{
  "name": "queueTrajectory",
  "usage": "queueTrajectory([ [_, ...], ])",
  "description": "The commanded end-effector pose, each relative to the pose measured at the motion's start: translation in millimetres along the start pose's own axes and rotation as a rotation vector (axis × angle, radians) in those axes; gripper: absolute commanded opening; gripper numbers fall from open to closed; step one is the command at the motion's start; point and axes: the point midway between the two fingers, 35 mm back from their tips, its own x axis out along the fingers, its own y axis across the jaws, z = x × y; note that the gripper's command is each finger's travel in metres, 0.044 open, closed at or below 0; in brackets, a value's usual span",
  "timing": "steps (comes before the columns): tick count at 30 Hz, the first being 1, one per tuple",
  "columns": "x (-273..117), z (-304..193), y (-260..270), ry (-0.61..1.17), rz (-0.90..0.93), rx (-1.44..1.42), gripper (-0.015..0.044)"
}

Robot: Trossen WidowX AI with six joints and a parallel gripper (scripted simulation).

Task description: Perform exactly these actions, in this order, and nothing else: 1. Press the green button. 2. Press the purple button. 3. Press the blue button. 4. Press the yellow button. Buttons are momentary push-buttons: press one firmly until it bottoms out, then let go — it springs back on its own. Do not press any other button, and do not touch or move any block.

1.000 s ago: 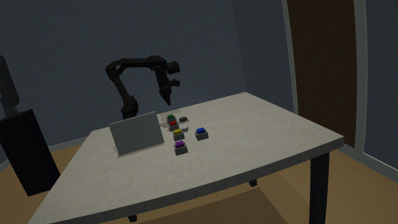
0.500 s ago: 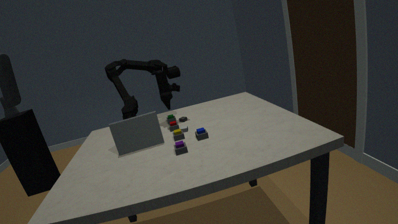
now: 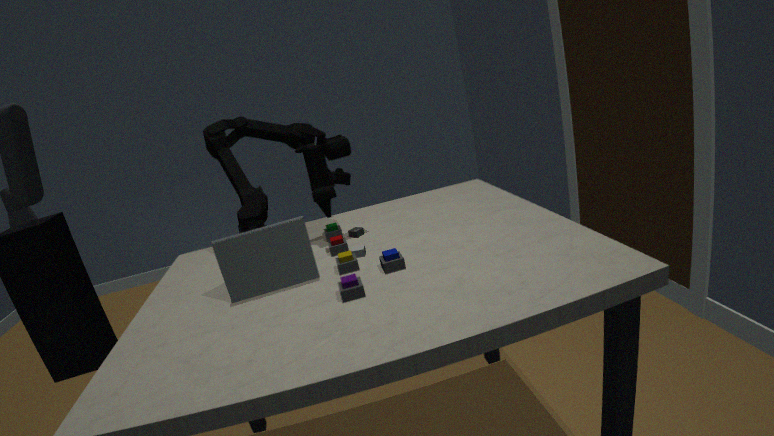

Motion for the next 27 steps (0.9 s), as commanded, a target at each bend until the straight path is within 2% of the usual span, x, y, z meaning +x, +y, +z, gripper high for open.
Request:
queueTrajectory([
  [1,0,0,0,-0.001,0.003,0.005,0.002],
  [27,35,0,1,-0.001,0.005,0.004,0.002],
])
